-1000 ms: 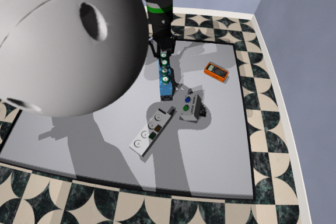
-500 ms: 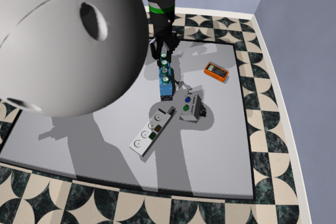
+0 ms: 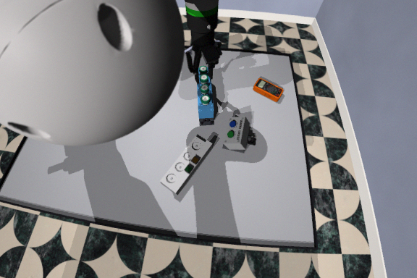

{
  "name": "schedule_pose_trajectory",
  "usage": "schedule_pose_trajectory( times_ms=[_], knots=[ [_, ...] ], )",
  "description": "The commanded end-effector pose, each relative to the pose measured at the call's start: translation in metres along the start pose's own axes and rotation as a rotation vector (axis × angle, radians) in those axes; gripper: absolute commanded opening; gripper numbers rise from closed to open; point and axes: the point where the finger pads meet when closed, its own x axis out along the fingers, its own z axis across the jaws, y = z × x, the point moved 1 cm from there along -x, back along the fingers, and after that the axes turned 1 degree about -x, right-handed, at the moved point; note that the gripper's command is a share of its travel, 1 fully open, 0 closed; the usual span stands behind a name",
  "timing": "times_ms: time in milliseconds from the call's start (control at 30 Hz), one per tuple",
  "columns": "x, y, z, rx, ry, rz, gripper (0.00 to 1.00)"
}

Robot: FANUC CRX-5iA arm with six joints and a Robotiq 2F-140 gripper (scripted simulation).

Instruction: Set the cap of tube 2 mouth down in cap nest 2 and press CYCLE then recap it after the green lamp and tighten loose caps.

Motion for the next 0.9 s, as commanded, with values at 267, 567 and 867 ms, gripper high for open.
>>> schedule_pose_trajectory(
  times_ms=[267, 567, 867],
  knots=[
    [-0.0003, -0.0001, -0.0004, 0.636, 0.009, 0.004, 0.41],
    [-0.0003, -0.0001, -0.0004, 0.889, 0.011, 0.005, 0.41],
    [-0.0003, -0.0001, -0.0004, 0.889, 0.011, 0.005, 0.3]
  ],
)
